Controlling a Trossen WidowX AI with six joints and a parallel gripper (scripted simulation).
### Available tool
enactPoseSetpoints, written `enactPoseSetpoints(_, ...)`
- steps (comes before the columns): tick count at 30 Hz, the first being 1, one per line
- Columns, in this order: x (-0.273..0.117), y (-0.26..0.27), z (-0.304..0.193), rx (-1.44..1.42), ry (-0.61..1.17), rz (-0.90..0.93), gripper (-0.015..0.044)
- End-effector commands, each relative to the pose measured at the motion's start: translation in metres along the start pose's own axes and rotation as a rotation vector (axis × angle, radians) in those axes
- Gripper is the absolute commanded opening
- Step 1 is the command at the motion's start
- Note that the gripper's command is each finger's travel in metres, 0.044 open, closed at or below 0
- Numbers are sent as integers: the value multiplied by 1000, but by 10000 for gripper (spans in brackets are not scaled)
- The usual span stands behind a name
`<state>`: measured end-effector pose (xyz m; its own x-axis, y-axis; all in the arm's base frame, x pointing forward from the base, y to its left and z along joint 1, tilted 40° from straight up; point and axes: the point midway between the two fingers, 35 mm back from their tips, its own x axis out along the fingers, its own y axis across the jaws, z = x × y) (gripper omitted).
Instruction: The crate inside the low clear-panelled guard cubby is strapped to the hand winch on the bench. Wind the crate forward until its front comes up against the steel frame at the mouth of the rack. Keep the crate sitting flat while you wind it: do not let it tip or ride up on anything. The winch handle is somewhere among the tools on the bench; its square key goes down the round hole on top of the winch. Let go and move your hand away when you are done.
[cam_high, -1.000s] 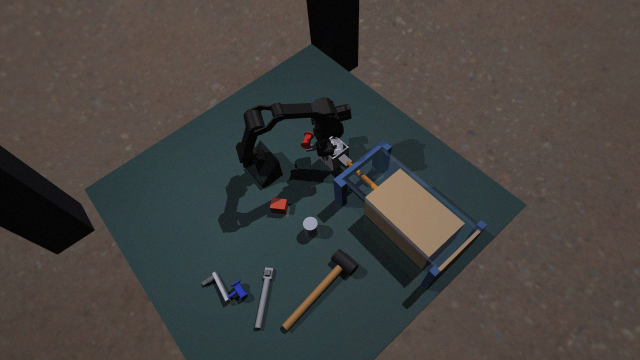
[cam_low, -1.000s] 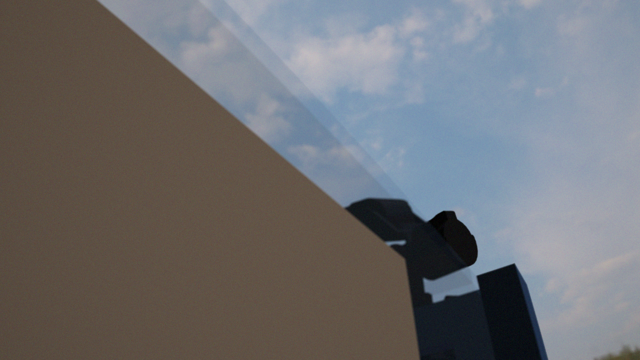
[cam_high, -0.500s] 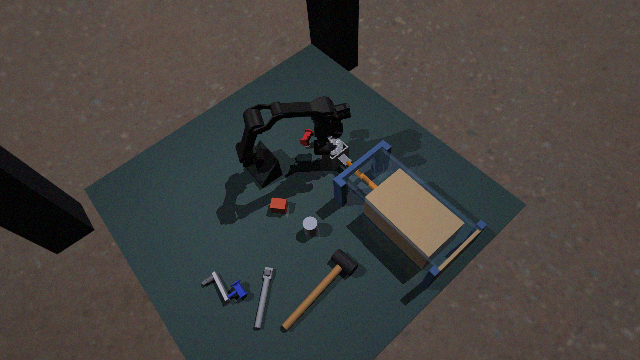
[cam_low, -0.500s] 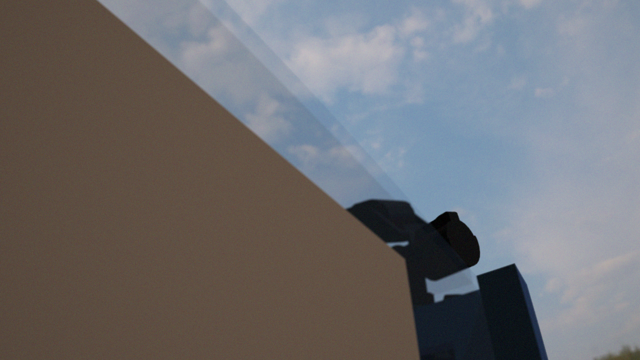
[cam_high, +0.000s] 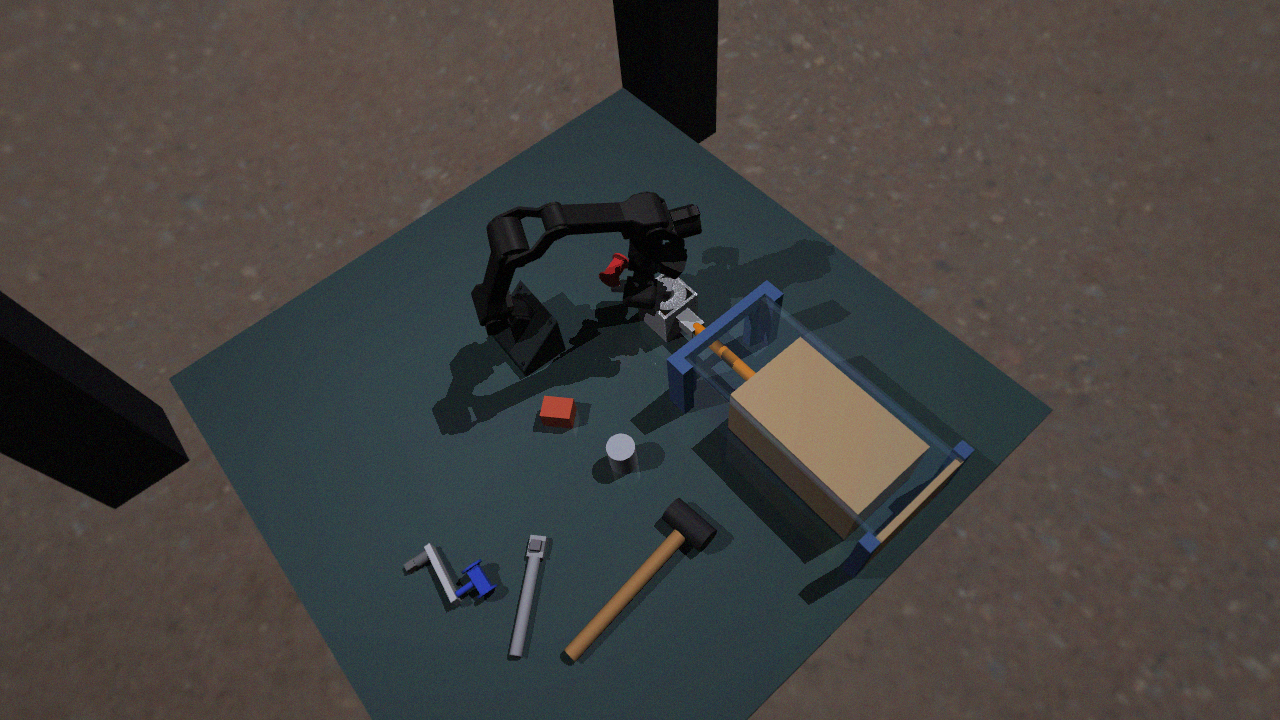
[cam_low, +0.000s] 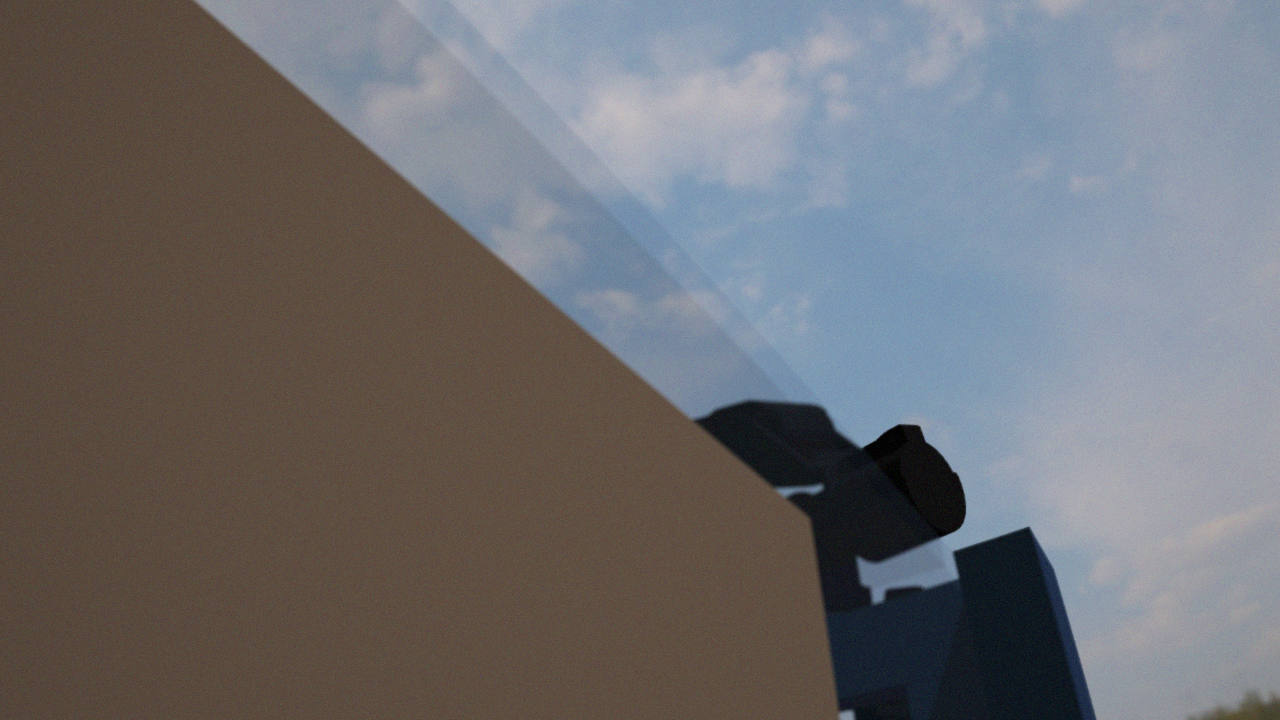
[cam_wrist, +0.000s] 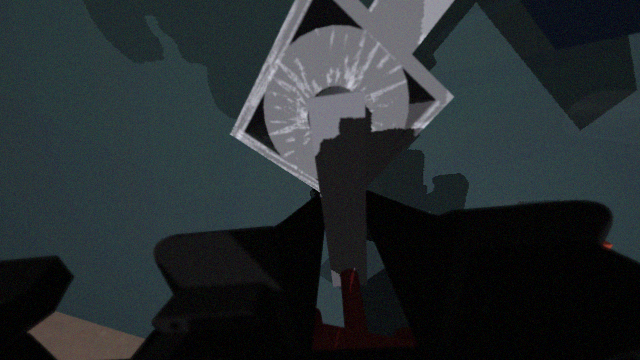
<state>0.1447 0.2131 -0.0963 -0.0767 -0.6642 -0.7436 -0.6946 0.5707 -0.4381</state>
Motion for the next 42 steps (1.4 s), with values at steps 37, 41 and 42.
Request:
enactPoseSetpoints(37,14,5,2,119,-3,10,0)
enactPoseSetpoints(41,15,6,2,122,-3,10,0)
enactPoseSetpoints(42,15,6,2,124,-3,10,0)
